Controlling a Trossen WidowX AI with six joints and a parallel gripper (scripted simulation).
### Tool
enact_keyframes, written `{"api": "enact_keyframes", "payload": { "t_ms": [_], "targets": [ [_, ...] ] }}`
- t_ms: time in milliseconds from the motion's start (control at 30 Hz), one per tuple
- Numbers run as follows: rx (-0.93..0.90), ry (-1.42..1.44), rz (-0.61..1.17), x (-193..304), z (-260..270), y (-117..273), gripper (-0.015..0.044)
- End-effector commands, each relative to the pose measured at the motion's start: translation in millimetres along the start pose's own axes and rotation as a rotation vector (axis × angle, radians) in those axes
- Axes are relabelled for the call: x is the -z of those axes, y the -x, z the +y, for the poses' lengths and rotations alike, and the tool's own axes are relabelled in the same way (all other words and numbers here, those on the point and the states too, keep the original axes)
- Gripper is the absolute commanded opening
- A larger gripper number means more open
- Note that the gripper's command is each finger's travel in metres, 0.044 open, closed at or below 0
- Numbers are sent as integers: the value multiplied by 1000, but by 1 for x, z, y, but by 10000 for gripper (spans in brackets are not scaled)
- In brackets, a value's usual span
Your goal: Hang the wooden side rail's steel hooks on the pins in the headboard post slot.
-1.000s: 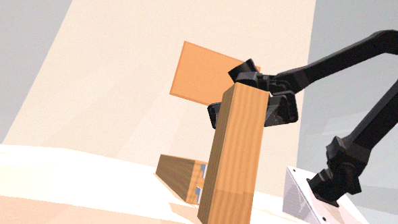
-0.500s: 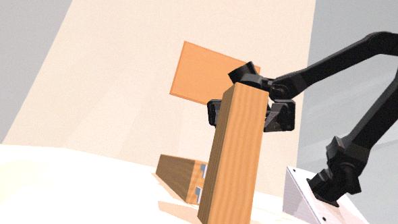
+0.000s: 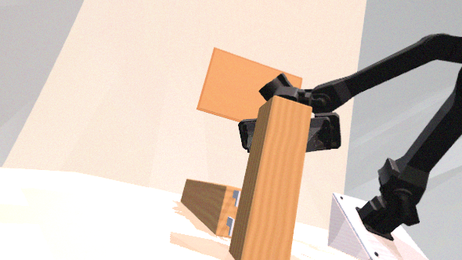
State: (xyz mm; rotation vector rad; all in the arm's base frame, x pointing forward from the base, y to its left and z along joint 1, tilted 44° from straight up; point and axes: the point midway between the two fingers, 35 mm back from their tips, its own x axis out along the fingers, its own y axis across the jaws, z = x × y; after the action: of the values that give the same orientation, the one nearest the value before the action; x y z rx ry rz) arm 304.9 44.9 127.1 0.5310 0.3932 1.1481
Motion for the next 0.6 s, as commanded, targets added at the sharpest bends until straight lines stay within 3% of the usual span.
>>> {"api": "enact_keyframes", "payload": {
  "t_ms": [0, 567],
  "targets": [
    [99, -368, 111, -9, -30, -3, 440],
    [747, -1699, 328, -15, -93, 6, 440]
  ]
}}
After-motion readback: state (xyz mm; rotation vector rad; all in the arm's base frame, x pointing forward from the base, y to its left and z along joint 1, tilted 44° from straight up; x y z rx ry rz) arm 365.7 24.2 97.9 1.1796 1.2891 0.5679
